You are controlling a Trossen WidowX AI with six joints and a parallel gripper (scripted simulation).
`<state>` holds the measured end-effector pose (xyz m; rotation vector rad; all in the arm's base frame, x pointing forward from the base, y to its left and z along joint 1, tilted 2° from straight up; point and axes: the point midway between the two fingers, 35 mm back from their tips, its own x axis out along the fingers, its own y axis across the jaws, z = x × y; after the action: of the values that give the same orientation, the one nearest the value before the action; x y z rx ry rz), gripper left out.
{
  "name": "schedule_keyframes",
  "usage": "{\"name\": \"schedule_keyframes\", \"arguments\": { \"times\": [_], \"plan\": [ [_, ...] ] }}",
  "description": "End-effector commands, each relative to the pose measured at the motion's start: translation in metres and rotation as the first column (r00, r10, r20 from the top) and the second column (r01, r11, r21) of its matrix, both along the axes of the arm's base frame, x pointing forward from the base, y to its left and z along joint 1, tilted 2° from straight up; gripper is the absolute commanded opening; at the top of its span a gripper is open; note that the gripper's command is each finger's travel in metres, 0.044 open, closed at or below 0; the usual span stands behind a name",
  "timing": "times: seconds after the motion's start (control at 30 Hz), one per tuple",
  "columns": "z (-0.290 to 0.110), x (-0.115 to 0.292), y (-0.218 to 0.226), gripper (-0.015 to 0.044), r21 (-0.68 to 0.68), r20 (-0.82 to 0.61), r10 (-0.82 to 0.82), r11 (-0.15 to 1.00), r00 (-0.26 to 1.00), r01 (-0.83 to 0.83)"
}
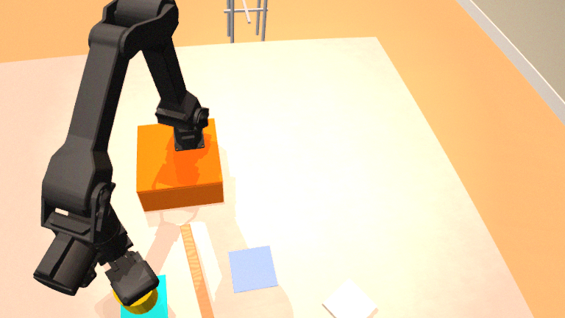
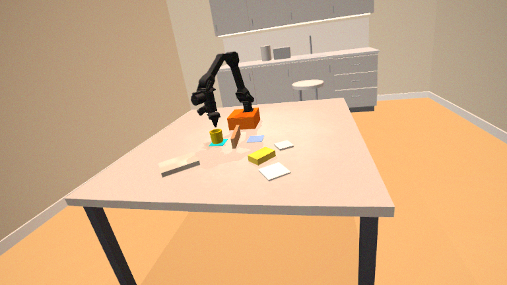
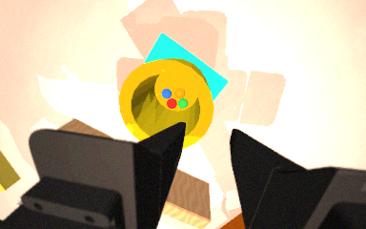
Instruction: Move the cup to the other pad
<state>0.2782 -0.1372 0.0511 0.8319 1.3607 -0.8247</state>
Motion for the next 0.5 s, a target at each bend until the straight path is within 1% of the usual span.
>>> {"name": "schedule_keyframes", "arguments": {
  "times": [0.0,0.27,0.37,0.47],
  "plan": [
    [0.005,0.0,0.0,0.0147,0.001,0.009,0.005,1.0,1.0,-0.005],
    [0.001,0.0,0.0,0.0357,0.0,0.001,0.0,1.0,1.0,0.0],
    [0.005,0.0,0.0,0.0435,0.0,0.001,0.0,1.0,1.0,0.0],
    [0.015,0.0,0.0,0.044,0.0,0.003,0.001,1.0,1.0,-0.001]
  ]
}}
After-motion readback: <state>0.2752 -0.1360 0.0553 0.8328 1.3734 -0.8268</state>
